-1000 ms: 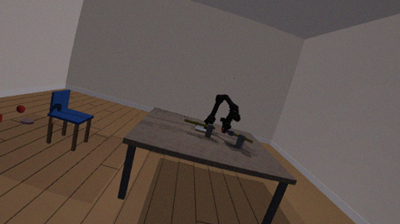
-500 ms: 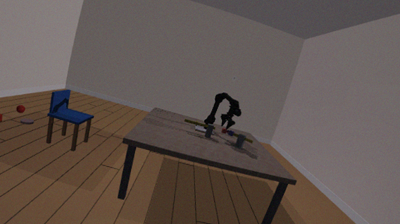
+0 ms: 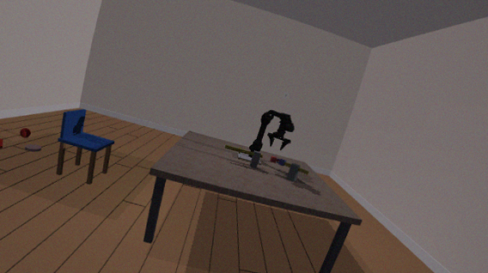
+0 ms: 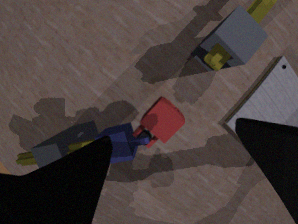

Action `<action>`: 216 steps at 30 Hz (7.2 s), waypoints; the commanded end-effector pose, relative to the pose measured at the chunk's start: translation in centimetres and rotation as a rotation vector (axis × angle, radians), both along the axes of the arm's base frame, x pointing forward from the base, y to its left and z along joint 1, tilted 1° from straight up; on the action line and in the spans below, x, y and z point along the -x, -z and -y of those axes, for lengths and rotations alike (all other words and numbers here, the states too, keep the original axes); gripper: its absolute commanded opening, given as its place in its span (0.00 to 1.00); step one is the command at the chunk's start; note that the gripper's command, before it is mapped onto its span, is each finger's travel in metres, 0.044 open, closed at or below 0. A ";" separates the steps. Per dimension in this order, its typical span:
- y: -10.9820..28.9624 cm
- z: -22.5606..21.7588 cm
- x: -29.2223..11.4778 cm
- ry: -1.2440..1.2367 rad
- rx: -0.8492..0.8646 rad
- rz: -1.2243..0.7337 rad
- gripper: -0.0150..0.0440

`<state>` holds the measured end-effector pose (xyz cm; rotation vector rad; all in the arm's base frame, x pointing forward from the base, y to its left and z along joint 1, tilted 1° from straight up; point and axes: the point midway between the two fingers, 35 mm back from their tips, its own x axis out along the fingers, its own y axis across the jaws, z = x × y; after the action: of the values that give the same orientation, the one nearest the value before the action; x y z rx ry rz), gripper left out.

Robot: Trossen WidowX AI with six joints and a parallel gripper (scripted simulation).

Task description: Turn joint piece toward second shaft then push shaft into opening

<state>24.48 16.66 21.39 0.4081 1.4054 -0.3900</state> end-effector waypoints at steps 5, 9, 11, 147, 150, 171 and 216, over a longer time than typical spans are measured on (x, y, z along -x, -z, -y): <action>-3.1 0.5 0.6 -0.263 -0.019 0.031 1.00; -3.4 0.5 0.6 -0.286 -0.020 0.034 1.00; -3.4 0.5 0.6 -0.286 -0.020 0.034 1.00; 12.0 31.8 -6.5 0.864 0.019 -0.197 0.43; 12.0 31.8 -6.5 0.864 0.019 -0.197 0.43; 11.9 31.9 -6.5 0.862 -0.024 -0.134 0.36; 12.2 26.9 -5.5 0.856 -0.067 -0.085 0.25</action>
<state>30.15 -10.80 9.35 1.0587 1.2727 -1.0593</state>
